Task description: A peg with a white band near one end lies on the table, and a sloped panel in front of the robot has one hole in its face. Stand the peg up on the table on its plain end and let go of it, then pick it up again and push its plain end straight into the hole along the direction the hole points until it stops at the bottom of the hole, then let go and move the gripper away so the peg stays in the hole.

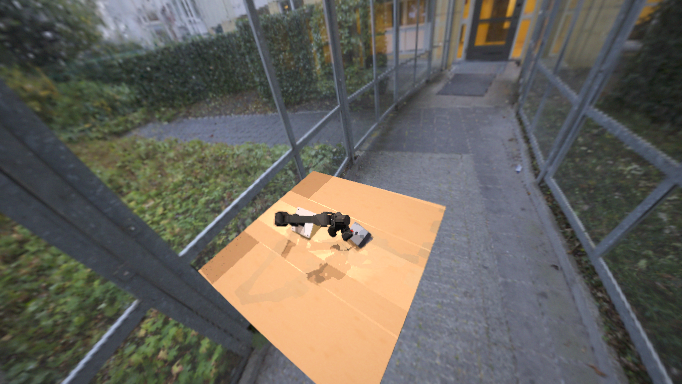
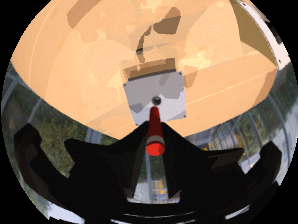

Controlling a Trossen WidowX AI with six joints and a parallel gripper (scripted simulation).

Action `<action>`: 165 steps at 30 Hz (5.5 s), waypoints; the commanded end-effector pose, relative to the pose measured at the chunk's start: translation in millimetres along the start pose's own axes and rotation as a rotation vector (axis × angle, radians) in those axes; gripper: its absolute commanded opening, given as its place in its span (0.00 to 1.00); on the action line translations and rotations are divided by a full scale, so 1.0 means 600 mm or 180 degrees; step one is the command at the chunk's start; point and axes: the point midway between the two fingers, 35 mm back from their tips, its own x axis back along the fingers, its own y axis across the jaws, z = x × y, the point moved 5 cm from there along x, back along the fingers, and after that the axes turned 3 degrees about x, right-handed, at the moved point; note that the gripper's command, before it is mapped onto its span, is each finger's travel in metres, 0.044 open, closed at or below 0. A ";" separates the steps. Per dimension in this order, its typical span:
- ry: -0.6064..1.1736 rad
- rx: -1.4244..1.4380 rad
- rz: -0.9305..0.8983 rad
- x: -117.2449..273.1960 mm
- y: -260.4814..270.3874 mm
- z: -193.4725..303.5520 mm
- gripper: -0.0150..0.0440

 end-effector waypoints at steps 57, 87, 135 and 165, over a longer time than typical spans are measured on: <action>0.0019 0.0006 0.0014 -0.079 -0.001 0.003 0.25; 0.0019 0.0006 0.0015 -0.084 -0.010 -0.001 0.25; 0.0019 0.0006 0.0014 -0.104 -0.013 0.001 0.25; 0.0020 0.0006 0.0013 -0.120 -0.012 0.005 0.25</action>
